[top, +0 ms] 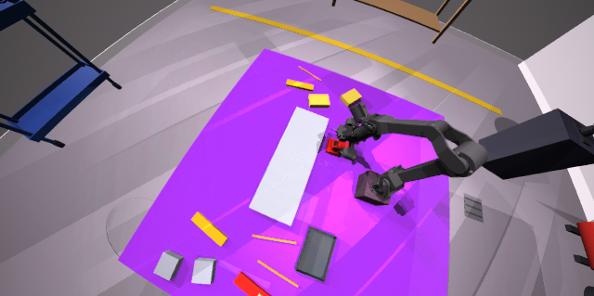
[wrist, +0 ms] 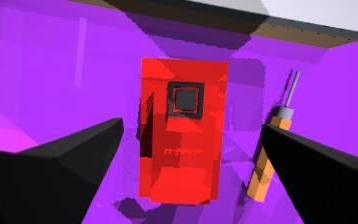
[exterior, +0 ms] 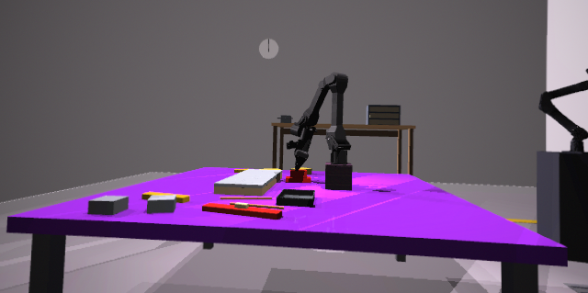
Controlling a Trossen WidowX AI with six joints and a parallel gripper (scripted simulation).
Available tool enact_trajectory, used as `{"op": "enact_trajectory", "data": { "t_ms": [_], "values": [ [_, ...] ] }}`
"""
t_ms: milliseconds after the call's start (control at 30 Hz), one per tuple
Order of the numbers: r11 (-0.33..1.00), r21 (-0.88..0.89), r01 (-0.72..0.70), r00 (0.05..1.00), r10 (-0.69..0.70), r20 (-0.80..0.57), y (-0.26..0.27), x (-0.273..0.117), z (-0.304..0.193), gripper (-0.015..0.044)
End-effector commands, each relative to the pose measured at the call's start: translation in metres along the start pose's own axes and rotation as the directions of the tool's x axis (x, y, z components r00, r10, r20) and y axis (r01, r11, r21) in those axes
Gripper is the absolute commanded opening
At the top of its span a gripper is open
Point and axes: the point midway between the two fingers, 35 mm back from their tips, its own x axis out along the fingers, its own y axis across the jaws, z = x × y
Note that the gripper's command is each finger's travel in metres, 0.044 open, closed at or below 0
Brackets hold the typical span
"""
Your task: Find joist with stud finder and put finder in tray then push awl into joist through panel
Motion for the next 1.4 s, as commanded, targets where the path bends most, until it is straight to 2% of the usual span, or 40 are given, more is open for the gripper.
{"op": "enact_trajectory", "data": {
  "t_ms": [0,567,667,1367],
  "values": [
    [1.000,0.008,-0.010,1.000,0.010,-0.006,0.003,0.008,-0.005,0.0440],
    [1.000,0.008,-0.011,1.000,0.011,-0.006,0.005,0.029,-0.012,0.0440],
    [1.000,0.008,-0.011,1.000,0.011,-0.006,0.005,0.029,-0.012,0.0361],
    [1.000,0.008,-0.011,1.000,0.011,-0.006,0.005,0.029,-0.012,0.0221]
  ]
}}
